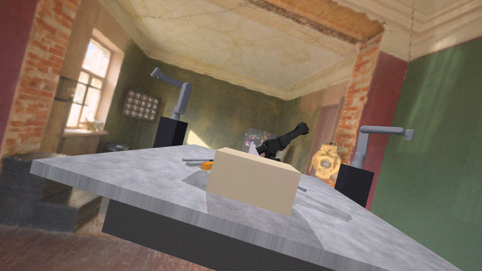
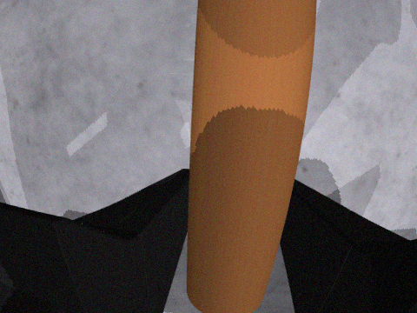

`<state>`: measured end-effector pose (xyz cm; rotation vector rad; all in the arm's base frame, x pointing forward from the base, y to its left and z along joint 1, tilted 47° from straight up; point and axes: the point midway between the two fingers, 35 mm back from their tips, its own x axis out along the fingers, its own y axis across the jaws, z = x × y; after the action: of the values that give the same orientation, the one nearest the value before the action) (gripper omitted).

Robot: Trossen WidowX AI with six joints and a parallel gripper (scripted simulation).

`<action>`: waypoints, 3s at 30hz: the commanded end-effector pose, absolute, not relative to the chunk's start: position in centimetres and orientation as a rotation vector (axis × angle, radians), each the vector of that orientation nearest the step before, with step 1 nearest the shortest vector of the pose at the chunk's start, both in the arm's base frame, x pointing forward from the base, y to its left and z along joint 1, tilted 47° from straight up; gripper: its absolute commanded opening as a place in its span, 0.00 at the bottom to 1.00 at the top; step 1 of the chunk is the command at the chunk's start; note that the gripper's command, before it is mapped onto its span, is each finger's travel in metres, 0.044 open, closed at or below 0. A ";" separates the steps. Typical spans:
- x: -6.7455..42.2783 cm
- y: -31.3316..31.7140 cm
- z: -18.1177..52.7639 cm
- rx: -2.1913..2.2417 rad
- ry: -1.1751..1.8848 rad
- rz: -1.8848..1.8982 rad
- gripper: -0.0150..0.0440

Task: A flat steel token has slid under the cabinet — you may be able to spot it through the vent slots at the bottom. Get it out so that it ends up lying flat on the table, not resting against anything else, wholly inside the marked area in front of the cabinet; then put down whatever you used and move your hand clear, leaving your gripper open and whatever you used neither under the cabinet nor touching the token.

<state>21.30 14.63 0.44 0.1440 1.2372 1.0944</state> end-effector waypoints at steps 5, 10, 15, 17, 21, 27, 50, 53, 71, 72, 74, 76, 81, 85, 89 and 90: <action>21.3 14.7 0.6 0.090 1.194 1.134 0.25; 21.6 14.5 0.4 0.085 1.191 1.138 0.25; 21.9 14.2 0.1 0.080 1.188 1.141 0.25; 22.0 14.2 0.0 0.079 1.187 1.142 0.25; 22.2 14.0 -0.2 0.075 1.184 1.144 0.25; 22.5 13.7 -0.5 0.072 1.182 1.146 0.25; 23.7 12.6 -1.8 0.064 1.176 1.151 0.25; 23.8 12.4 -2.0 0.063 1.176 1.151 0.25; 24.7 11.5 -3.1 0.061 1.175 1.152 0.25; 24.7 11.4 -3.1 0.061 1.175 1.152 0.25; 24.8 11.3 -3.3 0.060 1.174 1.152 0.25; 24.9 11.2 -3.4 0.060 1.174 1.152 0.25; 25.1 10.9 -3.7 0.060 1.174 1.152 0.25; 25.3 10.7 -4.0 0.059 1.174 1.152 0.25; 25.4 10.4 -4.3 0.059 1.174 1.152 0.25; 25.3 10.3 -4.3 0.059 1.174 1.152 0.25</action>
<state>24.99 10.71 -4.06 0.0590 1.1763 1.1570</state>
